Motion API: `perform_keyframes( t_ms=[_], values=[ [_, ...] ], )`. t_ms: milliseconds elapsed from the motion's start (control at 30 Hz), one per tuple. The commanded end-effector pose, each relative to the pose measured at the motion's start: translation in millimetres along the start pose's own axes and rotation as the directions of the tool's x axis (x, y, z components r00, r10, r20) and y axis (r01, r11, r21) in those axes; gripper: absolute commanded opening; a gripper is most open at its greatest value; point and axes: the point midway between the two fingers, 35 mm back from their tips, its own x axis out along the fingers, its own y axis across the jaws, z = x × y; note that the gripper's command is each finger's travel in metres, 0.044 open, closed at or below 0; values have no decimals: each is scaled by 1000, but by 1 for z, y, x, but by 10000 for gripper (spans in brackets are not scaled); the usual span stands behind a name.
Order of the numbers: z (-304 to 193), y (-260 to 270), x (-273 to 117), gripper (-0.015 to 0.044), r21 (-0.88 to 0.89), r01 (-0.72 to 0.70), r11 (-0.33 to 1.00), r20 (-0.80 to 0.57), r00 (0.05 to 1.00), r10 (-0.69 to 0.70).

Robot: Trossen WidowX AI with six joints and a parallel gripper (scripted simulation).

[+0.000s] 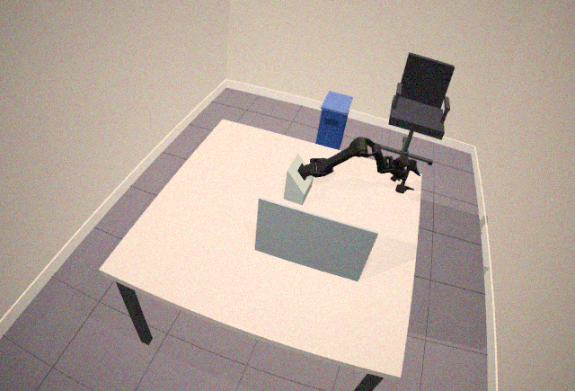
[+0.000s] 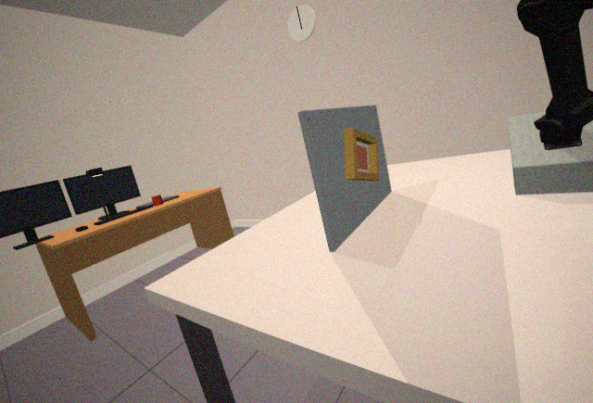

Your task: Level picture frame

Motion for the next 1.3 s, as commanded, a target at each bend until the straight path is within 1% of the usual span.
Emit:
perform_keyframes(
  t_ms=[0,33,133,167,267,333,467,600,767,933,1100,1267],
  values=[
    [-2,2,0,374,14,-5,1000,-2,1000,5],
    [-6,9,-1,347,54,-18,998,-8,1000,19],
    [-32,44,-10,269,285,-80,955,-45,994,97],
    [-40,56,-14,260,365,-95,926,-58,990,125],
    [-66,89,-30,260,587,-109,802,-101,973,206],
    [-80,107,-42,260,702,-94,706,-127,959,254],
    [-98,129,-59,260,824,-45,565,-164,935,313],
    [-114,149,-78,260,911,34,410,-201,907,371],
    [-133,170,-103,260,962,167,216,-248,863,440],
    [-149,189,-132,260,943,331,25,-297,810,505],
    [-163,205,-162,260,850,505,-150,-346,750,564],
    [-173,218,-193,260,686,664,-297,-393,683,616]
  ],
)
